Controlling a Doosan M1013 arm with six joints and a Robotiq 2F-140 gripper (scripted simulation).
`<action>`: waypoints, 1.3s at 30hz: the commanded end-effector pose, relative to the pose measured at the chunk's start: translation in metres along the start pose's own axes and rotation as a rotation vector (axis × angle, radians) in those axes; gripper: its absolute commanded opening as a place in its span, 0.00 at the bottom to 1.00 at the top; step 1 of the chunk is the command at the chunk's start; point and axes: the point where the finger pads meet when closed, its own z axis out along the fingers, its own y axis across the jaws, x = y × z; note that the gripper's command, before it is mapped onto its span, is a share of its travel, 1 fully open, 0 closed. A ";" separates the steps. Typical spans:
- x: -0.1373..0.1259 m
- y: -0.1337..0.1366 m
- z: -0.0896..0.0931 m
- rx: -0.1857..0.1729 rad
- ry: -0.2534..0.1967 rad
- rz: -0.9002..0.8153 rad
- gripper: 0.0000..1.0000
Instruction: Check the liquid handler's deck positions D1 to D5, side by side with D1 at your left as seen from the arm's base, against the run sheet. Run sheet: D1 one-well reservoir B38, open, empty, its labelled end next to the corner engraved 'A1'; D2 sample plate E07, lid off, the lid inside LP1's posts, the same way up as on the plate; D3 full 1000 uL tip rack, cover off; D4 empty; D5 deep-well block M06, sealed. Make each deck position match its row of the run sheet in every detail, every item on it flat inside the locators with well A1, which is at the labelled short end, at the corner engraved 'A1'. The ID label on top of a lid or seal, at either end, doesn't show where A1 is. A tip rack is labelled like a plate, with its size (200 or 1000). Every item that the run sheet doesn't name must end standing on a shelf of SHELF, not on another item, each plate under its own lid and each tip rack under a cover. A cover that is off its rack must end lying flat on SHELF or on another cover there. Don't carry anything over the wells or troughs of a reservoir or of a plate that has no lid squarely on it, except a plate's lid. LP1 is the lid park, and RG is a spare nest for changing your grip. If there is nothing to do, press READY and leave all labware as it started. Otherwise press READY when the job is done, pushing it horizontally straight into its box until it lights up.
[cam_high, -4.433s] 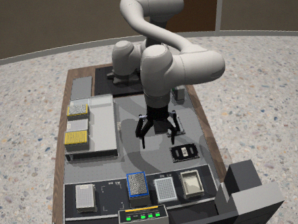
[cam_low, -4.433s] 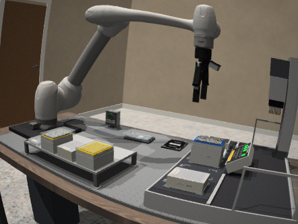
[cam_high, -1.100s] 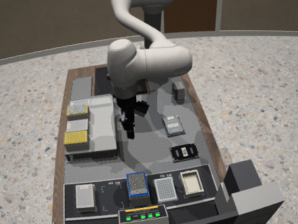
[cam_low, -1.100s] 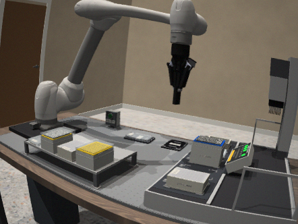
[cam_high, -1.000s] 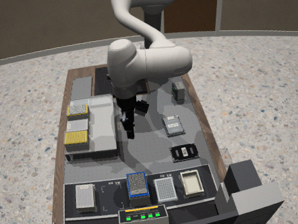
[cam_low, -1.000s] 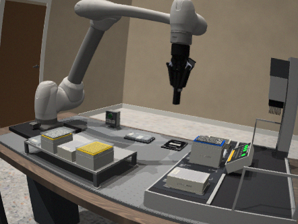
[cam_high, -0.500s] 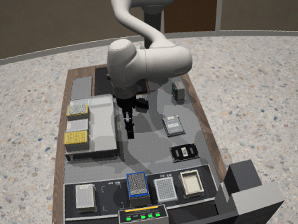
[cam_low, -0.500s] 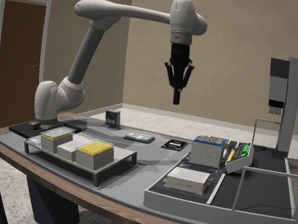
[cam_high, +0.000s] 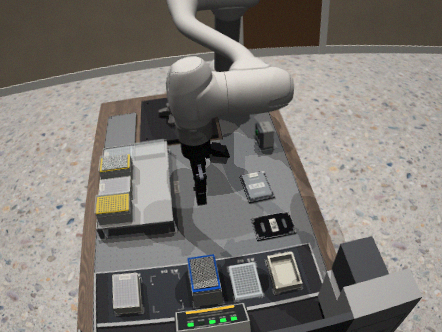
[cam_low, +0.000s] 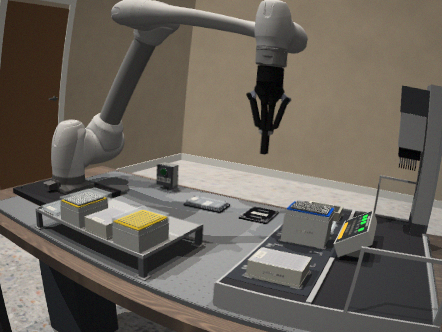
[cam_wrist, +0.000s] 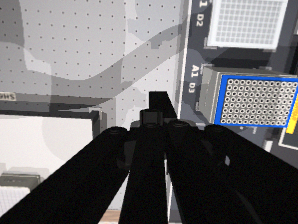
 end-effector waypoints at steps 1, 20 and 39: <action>0.020 0.002 0.000 -0.004 0.002 0.001 0.10; 0.082 0.007 -0.001 -0.001 0.002 0.001 0.10; 0.140 0.011 -0.001 0.000 0.002 0.003 0.10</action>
